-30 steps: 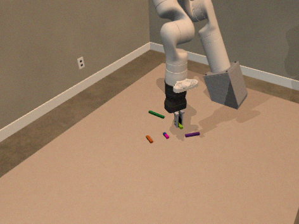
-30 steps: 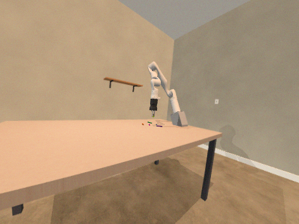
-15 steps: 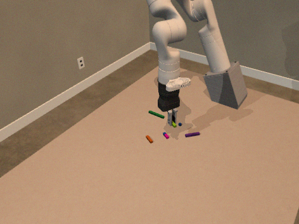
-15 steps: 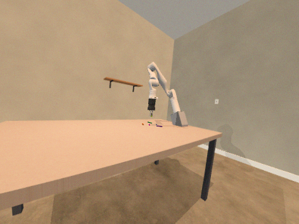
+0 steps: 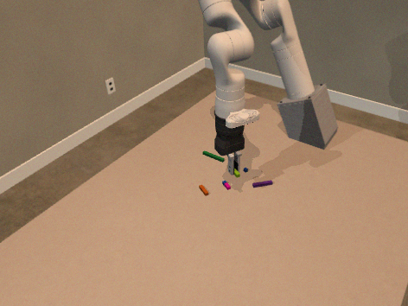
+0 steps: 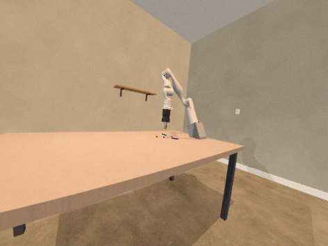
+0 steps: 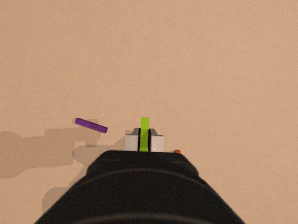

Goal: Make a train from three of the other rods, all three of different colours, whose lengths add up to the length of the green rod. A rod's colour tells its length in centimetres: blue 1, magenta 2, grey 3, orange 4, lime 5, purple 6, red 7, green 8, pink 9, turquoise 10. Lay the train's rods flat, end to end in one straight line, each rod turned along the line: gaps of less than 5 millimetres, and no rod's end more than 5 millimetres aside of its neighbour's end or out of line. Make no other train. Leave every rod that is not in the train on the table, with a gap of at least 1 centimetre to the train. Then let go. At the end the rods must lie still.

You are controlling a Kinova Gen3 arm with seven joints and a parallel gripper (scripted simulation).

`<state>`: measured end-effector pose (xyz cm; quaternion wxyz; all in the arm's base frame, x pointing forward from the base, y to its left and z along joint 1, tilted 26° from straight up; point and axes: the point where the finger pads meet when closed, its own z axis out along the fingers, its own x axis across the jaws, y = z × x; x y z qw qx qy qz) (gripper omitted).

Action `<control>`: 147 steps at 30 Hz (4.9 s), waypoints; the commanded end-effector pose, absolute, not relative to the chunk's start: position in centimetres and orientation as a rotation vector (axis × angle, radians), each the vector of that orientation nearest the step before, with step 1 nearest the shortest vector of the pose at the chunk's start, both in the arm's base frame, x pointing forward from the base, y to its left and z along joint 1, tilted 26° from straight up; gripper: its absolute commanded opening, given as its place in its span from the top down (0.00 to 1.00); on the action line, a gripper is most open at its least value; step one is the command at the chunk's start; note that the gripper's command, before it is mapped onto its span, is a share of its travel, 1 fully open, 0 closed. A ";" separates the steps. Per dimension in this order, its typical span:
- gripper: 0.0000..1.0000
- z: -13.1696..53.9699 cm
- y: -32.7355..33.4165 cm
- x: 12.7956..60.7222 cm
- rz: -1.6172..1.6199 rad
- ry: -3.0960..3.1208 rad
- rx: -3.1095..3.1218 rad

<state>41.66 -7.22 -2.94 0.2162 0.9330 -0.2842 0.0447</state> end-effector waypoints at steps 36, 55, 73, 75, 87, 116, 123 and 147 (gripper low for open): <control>0.76 -10.0 -10.5 41.1 0.113 -0.786 2.583; 0.76 -10.0 -10.5 41.1 0.113 -0.786 2.583; 0.76 -10.0 -10.5 41.1 0.113 -0.786 2.583; 0.76 -10.0 -10.6 41.1 0.113 -0.786 2.583; 0.76 -10.0 -10.6 41.1 0.113 -0.785 2.583; 0.76 -10.7 -10.9 41.1 0.113 -0.785 2.583; 0.76 -11.0 -11.1 41.0 0.113 -0.785 2.583; 0.76 -11.1 -11.1 41.0 0.113 -0.785 2.583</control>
